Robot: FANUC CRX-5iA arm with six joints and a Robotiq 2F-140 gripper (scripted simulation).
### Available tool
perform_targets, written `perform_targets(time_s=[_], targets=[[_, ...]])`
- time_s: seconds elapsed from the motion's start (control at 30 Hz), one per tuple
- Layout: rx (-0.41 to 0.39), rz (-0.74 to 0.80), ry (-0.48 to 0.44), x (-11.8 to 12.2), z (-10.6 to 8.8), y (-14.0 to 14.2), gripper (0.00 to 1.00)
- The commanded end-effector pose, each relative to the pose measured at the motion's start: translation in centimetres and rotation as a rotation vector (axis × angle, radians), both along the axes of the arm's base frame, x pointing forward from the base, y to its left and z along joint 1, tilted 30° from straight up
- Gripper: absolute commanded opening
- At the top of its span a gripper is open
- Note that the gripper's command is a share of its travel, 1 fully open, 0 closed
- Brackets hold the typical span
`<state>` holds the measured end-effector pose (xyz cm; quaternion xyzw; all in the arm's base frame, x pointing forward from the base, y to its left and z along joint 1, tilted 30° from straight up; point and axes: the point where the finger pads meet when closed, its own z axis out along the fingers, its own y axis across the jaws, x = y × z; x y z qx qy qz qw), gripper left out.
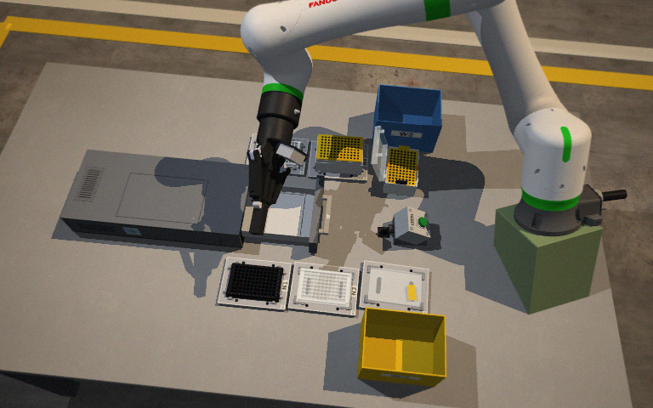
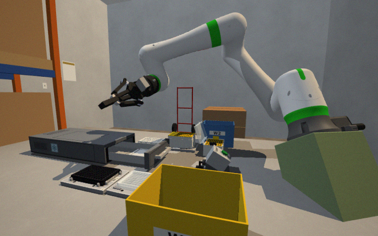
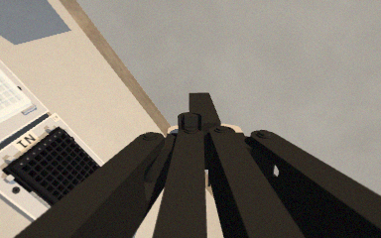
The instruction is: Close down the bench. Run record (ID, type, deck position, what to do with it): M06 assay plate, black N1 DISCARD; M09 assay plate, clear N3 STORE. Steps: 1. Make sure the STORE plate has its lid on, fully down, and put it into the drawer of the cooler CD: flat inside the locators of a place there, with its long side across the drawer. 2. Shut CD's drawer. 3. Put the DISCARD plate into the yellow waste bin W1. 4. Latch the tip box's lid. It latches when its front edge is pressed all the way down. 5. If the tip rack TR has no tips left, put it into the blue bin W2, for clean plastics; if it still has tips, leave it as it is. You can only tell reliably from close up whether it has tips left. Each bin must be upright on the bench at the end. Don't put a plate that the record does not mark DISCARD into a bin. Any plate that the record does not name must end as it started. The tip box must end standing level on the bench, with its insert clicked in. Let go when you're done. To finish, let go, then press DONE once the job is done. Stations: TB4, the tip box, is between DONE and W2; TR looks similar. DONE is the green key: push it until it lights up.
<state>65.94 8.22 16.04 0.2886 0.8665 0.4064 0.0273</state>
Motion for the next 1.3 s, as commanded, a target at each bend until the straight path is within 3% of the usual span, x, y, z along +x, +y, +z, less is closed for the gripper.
perform_targets(time_s=[0.0, 0.27, 0.37, 0.8, 1.27], targets=[[-0.059, 0.089, -0.041, -1.5, -0.7, 0.6, 0.10], [-0.179, 0.293, -0.121, -4.7, -2.2, 1.4, 0.10], [-0.191, 0.315, -0.130, -4.9, -2.3, 1.4, 0.10], [-0.365, 0.689, -0.262, -10.8, -4.4, 1.6, 0.10], [-0.491, 1.051, -0.375, -14.6, -5.3, 0.8, 0.10]])
